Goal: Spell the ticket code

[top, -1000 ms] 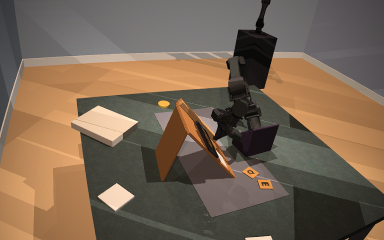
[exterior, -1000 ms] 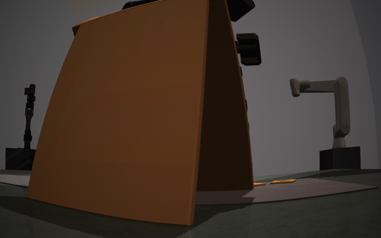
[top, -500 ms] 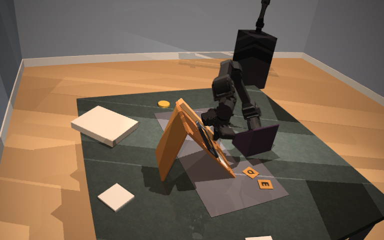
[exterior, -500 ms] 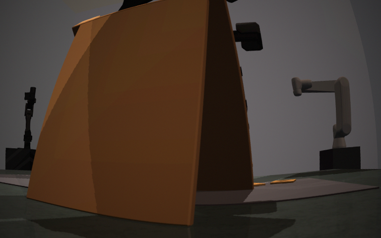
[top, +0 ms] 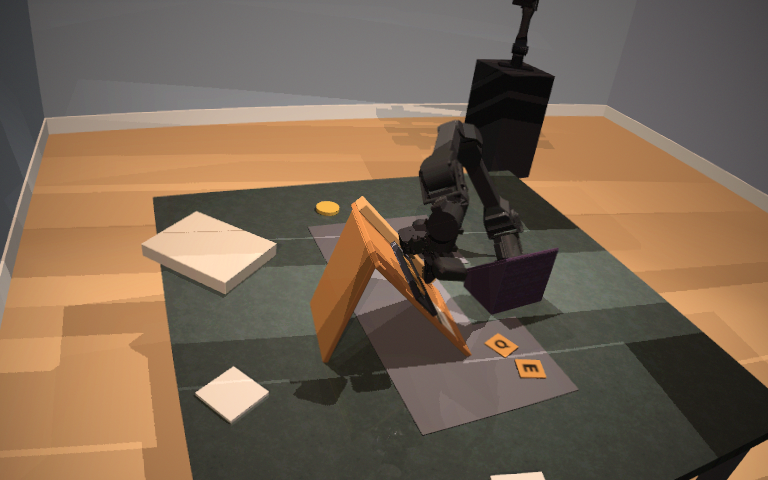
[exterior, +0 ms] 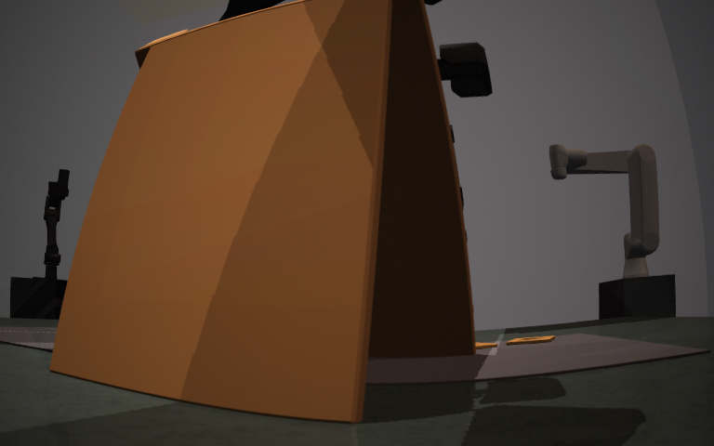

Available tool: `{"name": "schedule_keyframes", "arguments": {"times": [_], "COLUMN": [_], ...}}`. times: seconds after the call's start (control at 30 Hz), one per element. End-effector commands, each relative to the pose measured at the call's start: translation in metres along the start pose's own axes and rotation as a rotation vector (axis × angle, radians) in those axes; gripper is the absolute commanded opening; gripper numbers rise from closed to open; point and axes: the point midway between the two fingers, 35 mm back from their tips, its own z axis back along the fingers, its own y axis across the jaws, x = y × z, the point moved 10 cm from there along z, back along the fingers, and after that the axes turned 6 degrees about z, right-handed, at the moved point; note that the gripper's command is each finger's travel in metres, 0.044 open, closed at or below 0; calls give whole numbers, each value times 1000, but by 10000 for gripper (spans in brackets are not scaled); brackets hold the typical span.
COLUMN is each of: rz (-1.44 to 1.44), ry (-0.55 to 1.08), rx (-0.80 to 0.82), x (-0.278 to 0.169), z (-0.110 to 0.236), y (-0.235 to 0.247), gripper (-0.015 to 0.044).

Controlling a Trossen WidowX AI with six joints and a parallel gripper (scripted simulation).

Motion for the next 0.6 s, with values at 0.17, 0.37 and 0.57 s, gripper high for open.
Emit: {"name": "schedule_keyframes", "arguments": {"times": [0.17, 0.37, 0.57], "rz": [6, 6, 6], "ry": [-5, -5, -5], "rx": [0, 0, 0], "x": [3, 6, 8], "z": [-2, -4, -6], "y": [0, 1, 1], "gripper": [0, 0, 0]}}
